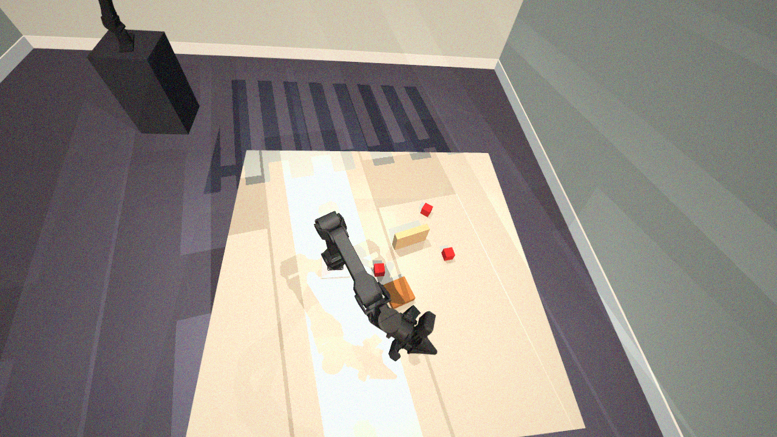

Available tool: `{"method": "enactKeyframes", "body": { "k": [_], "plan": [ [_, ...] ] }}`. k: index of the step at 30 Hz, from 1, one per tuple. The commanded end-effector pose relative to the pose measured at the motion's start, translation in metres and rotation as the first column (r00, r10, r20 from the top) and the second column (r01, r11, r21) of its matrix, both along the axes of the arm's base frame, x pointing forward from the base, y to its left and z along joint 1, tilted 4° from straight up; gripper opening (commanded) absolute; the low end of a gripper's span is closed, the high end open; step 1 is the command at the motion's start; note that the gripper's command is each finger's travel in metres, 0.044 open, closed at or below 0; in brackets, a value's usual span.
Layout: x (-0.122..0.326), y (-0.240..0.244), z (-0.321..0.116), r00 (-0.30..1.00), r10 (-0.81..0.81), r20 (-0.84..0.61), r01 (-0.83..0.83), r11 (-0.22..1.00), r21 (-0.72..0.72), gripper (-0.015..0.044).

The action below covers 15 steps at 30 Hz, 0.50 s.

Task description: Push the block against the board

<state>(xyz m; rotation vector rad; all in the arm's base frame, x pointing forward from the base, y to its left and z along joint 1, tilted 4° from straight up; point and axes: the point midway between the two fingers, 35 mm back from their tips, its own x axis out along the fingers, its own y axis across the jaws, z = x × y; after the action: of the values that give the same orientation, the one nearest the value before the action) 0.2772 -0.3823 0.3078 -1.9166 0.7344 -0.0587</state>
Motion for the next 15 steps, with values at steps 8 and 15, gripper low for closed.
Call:
{"method": "enactKeyframes", "body": {
  "k": [8,15],
  "plan": [
    [0.083,0.083,-0.048,0.988,0.138,-0.075,-0.109,0.946,0.306,0.0000],
    [0.121,0.160,-0.078,0.952,0.248,-0.180,-0.149,0.888,0.436,0.0000]
  ]
}}
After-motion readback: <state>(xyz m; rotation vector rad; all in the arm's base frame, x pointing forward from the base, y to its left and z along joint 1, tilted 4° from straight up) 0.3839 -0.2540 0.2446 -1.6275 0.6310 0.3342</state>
